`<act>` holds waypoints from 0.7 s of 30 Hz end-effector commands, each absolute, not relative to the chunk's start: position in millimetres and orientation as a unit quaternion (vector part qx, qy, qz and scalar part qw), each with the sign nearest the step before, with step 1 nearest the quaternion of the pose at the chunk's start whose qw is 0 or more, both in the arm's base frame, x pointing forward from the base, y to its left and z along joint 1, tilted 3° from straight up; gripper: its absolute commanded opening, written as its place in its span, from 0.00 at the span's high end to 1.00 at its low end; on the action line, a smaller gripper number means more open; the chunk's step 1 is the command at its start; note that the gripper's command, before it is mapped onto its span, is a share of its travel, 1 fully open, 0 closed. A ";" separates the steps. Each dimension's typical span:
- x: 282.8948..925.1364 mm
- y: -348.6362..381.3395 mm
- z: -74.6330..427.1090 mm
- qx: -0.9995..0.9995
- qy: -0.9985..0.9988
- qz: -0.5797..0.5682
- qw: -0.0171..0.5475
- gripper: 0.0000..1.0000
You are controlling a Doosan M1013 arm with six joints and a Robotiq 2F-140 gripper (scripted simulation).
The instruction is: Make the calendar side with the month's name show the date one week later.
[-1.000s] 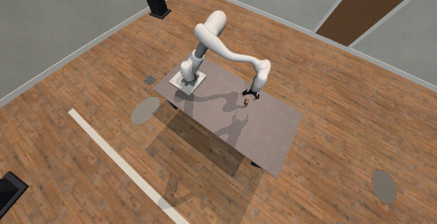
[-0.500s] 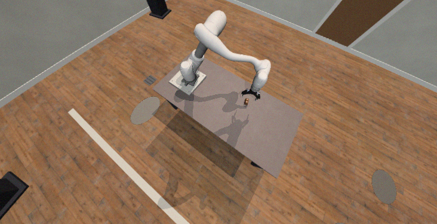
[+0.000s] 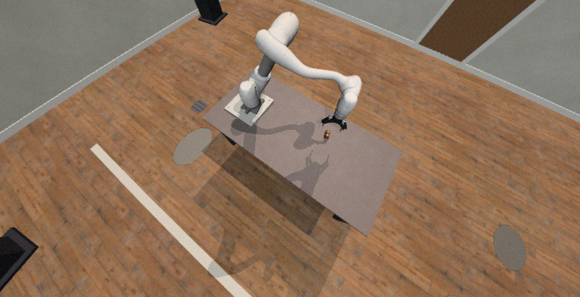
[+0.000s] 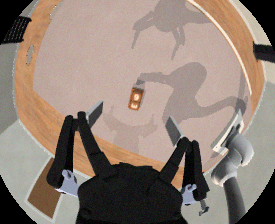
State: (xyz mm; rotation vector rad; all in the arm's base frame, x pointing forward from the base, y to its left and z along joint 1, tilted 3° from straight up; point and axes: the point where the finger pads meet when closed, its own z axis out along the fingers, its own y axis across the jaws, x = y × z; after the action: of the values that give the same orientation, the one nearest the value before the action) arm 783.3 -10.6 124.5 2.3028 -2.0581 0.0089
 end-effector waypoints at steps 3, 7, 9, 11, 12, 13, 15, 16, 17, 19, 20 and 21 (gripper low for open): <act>783.8 -10.0 138.8 0.745 -0.666 0.003 0.026 0.00; 784.0 -9.7 146.0 0.745 -0.666 0.003 0.026 0.00; 784.0 -9.7 146.0 0.745 -0.666 0.003 0.026 0.00; 784.0 -9.6 147.5 0.745 -0.666 0.003 0.026 0.00; 784.0 -9.6 147.8 0.745 -0.666 0.003 0.026 0.00; 784.0 -9.6 147.9 0.745 -0.666 0.003 0.026 0.00; 784.1 -9.6 148.0 0.745 -0.666 0.003 0.026 0.00; 784.1 -9.6 148.0 0.745 -0.666 0.003 0.026 0.00; 784.1 -9.6 148.0 0.745 -0.666 0.003 0.026 0.00; 784.1 -9.6 148.0 0.745 -0.666 0.003 0.026 0.00; 784.1 -9.6 148.0 0.745 -0.666 0.003 0.026 0.00; 784.1 -9.6 148.0 0.745 -0.666 0.003 0.026 0.00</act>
State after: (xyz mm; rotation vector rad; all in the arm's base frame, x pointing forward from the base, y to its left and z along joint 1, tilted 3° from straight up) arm 784.1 -9.6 147.8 2.3028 -2.0580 0.0087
